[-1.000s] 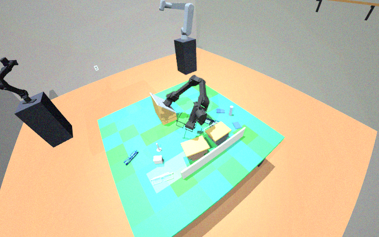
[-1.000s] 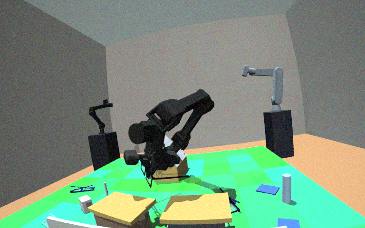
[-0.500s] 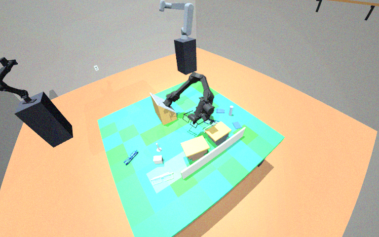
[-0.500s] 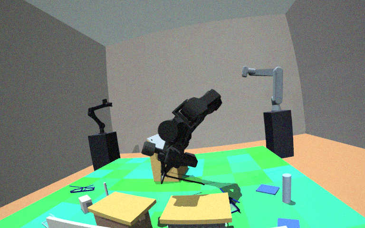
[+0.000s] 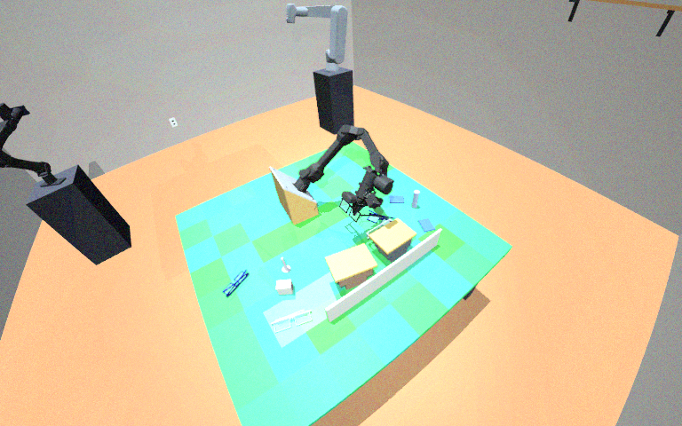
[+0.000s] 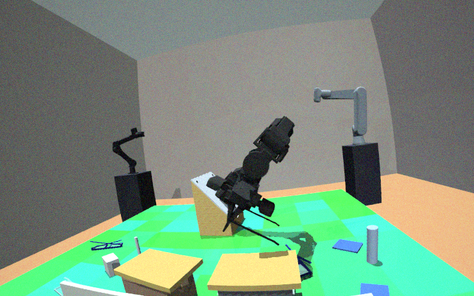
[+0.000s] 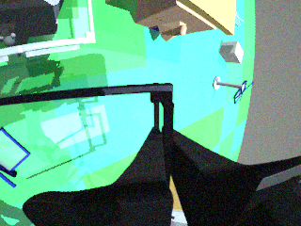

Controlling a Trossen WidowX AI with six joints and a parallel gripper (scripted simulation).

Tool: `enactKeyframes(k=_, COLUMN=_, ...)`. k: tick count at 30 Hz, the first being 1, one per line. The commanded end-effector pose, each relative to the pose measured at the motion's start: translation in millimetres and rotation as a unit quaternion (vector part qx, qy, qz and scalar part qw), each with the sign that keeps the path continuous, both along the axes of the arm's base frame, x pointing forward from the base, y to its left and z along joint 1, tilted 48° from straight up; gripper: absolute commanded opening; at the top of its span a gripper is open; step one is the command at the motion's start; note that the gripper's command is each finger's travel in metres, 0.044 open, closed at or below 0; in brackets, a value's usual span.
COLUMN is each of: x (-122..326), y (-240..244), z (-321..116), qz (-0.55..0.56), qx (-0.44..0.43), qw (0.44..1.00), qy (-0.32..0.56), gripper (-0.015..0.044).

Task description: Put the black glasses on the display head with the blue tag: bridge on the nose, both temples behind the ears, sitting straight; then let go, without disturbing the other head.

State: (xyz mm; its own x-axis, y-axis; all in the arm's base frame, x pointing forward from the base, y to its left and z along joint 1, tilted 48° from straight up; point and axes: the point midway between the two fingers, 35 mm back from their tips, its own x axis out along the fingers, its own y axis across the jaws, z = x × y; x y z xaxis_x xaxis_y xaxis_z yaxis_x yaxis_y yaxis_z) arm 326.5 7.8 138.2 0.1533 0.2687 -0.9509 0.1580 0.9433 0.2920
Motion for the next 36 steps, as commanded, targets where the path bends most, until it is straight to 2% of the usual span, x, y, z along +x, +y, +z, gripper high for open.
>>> enactKeyframes(k=1, x=-8, y=7, z=10, qz=-0.06, qx=-0.003, qw=0.998, qy=0.002, gripper=0.0)
enactKeyframes(k=19, x=-42, y=35, z=45, qz=-0.294, qx=0.021, qw=0.956, qy=-0.002, gripper=0.0)
enactKeyframes(k=36, x=-79, y=52, z=71, qz=-0.498, qx=0.093, qw=0.862, qy=-0.012, gripper=0.0)
